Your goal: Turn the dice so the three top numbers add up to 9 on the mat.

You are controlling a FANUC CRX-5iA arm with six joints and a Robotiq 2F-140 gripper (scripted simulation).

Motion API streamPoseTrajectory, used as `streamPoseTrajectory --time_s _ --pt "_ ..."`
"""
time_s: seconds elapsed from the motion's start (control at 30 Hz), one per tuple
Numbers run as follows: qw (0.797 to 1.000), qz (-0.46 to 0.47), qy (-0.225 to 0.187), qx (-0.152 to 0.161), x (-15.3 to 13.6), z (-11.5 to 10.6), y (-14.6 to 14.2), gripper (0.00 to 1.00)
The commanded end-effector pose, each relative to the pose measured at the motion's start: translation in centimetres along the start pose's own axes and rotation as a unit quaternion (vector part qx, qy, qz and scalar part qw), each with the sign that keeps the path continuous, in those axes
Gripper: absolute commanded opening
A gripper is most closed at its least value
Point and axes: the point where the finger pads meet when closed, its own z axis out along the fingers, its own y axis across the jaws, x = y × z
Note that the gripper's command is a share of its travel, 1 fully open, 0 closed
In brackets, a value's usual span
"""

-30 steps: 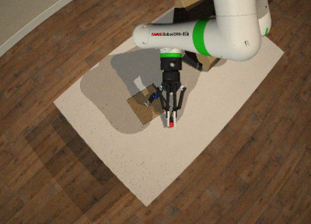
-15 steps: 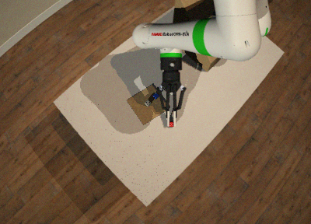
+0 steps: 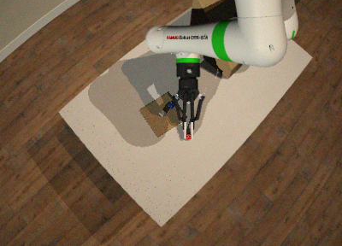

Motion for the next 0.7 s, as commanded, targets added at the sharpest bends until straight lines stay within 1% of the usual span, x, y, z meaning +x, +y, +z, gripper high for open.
streamPoseTrajectory --time_s 0.0,0.07,0.1,0.27,0.3,0.47,0.5,0.67 --pt "1.000 0.000 0.000 0.000 0.00 -0.01 -0.01 0.09" --pt "1.000 0.000 0.000 0.000 0.00 -0.01 -0.01 0.09" --pt "1.000 0.000 0.000 0.000 0.00 -0.01 -0.01 0.12" --pt "1.000 0.000 0.000 0.000 0.00 -0.01 -0.01 0.14" --pt "1.000 0.000 0.000 0.000 0.00 -0.01 -0.01 0.17" --pt "1.000 0.000 0.000 0.000 0.00 -0.01 -0.01 0.19" --pt "1.000 0.000 0.000 0.000 0.00 -0.01 -0.01 0.21" --pt "1.000 0.000 0.000 0.000 0.00 -0.01 -0.01 0.21"
